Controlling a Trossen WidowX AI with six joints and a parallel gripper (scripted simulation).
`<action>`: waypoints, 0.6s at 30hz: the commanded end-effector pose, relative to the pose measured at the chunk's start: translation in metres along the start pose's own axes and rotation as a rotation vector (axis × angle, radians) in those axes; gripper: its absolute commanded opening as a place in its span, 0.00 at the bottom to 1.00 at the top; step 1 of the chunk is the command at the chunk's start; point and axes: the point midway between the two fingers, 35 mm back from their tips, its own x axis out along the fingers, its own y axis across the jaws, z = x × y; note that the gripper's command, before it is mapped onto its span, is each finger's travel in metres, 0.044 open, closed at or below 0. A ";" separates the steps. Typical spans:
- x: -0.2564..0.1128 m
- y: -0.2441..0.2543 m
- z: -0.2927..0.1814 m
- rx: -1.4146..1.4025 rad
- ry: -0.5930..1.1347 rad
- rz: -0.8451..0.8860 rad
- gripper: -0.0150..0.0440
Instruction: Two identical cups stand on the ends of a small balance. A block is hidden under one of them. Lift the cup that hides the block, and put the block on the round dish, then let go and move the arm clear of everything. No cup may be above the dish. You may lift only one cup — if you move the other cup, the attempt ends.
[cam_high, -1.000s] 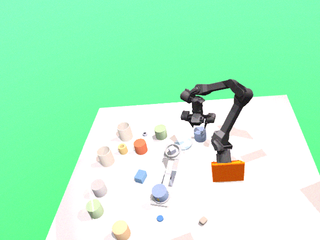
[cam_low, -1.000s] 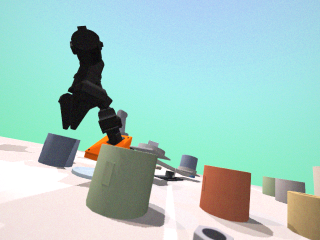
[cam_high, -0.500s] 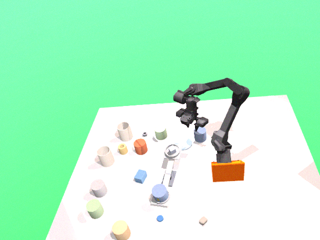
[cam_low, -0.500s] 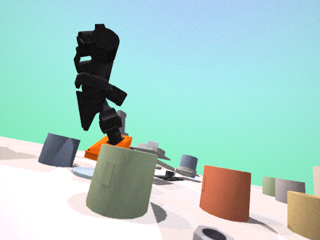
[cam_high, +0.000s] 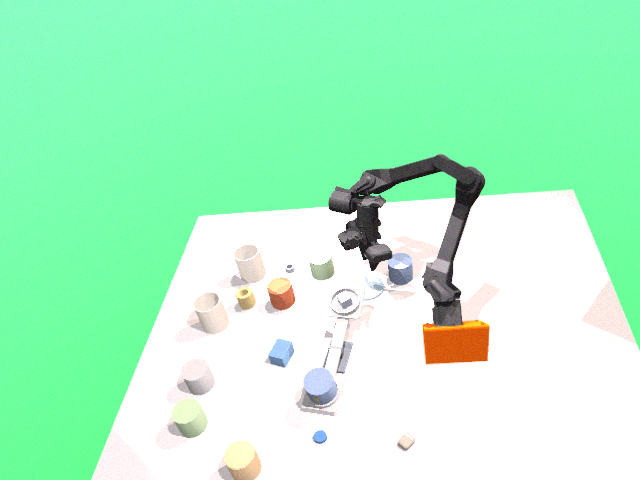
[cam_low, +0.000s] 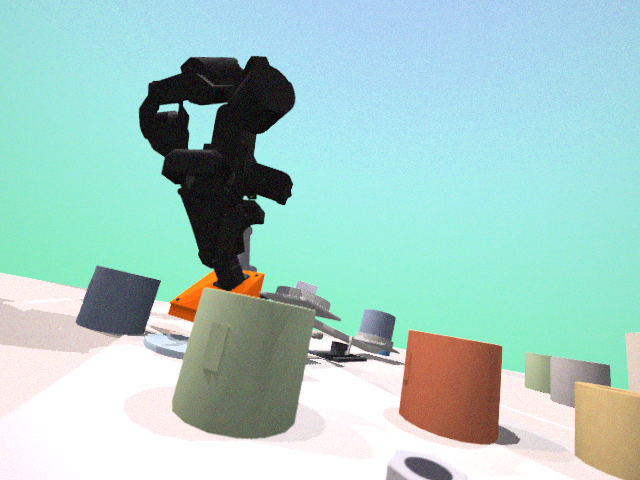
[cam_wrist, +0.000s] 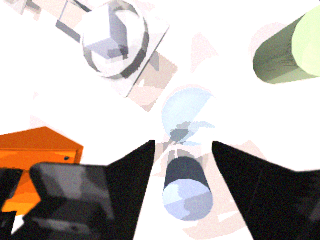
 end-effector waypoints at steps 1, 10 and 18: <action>-0.001 0.003 0.012 0.134 0.003 0.008 0.69; -0.002 0.015 0.035 0.437 0.018 0.022 0.69; -0.005 0.034 0.067 0.685 0.021 0.046 0.69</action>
